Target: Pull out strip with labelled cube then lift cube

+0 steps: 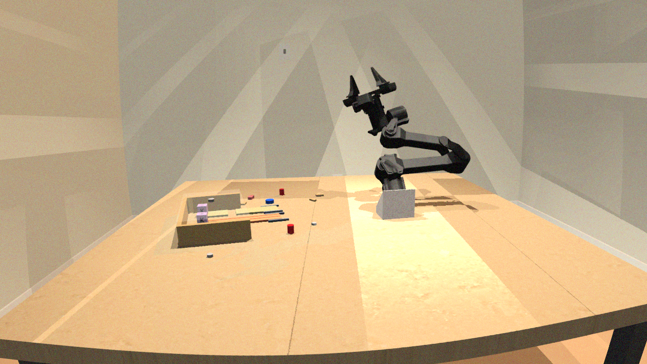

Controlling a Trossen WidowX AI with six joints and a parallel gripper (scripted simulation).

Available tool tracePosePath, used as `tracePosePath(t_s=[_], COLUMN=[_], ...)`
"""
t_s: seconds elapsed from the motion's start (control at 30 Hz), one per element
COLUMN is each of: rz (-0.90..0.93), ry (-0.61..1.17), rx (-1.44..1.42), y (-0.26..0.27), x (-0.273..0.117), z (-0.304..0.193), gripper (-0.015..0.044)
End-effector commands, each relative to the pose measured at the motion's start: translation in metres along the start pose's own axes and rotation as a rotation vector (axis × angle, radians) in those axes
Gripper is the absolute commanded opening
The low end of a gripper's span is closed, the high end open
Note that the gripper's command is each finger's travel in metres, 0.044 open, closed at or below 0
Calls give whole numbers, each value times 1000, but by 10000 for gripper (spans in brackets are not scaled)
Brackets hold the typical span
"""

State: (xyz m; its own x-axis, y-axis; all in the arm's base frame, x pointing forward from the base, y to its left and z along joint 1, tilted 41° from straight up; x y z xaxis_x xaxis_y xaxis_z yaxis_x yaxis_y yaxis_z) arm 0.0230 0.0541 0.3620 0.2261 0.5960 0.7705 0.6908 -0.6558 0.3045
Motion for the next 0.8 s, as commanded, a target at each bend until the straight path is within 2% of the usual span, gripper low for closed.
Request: tracePosePath(t_s=[0.0,0.13,0.4,0.6,0.77], rz=[10,213,791,1197,1568], ry=[-2,-40,-72,-34,64], rx=[22,447,1268,1563,1664], y=[2,37,88,90,78], x=[1,14,26,19,4], z=[1,25,118,183,234], gripper=[400,400,400,400,400])
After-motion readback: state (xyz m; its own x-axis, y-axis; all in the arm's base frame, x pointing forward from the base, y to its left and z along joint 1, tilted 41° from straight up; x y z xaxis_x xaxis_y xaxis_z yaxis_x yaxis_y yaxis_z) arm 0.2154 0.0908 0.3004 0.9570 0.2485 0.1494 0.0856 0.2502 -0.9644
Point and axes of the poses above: the point midway between the two fingers, 35 mm back from their tips, its own x axis out along the fingers, its own y axis across the jaws, z = x × y, the point moved 6 cm from there along -x, back along the fingers, and after that the axes turned 11 degrees about -x, right-handed, at the moved point
